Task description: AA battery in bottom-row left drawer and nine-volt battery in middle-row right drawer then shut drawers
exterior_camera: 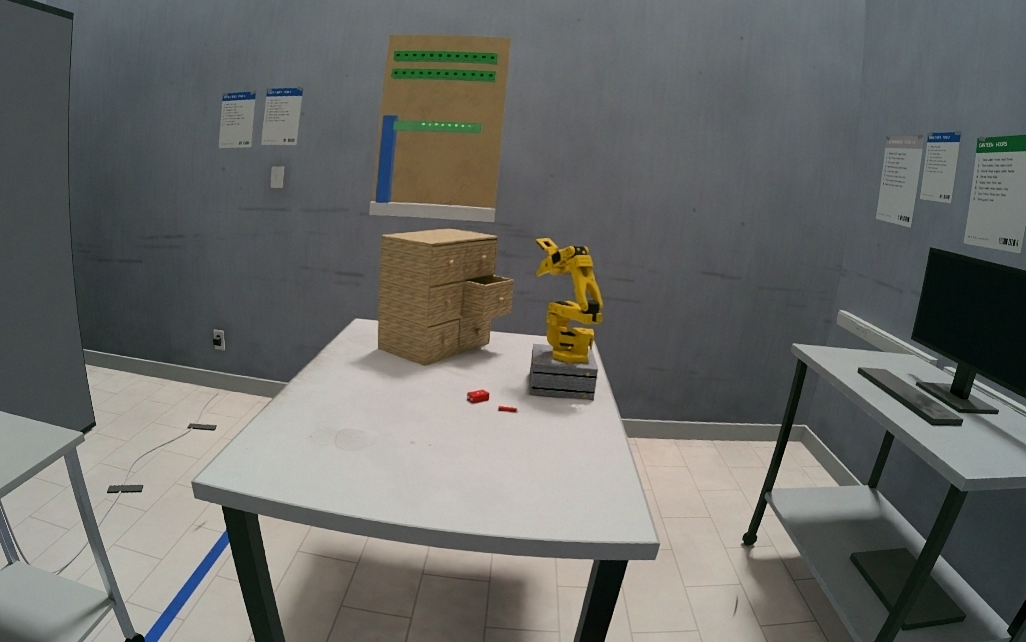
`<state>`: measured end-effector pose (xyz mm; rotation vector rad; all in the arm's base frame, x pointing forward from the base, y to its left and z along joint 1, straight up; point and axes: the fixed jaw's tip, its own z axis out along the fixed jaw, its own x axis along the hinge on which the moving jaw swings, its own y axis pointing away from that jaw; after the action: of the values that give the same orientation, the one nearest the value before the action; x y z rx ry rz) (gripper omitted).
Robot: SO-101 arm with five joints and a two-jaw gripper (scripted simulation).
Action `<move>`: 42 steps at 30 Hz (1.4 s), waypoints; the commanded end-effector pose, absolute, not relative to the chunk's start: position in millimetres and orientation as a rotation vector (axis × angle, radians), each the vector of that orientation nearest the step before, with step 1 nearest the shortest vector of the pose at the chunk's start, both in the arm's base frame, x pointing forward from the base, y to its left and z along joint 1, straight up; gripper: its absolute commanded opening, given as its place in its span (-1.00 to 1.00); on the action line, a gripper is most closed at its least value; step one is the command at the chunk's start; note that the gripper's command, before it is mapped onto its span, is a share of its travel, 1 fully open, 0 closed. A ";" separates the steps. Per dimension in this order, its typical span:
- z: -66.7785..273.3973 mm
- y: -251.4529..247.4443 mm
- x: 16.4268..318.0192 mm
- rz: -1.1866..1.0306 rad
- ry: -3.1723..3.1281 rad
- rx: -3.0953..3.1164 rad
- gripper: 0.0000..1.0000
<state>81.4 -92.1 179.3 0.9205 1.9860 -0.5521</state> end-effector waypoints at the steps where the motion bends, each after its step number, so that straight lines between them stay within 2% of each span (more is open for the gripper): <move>1: 180.8 -91.8 79.9 -0.552 1.974 0.936 -0.42; 22: 187.5 -90.9 79.2 -0.565 1.944 0.921 -0.41; 33: 187.5 -57.2 106.2 -0.354 2.047 0.550 -0.41; 42: 187.5 -31.5 116.4 -0.217 2.084 0.310 -0.41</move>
<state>113.1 -42.9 185.9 0.4045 2.0808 -0.2806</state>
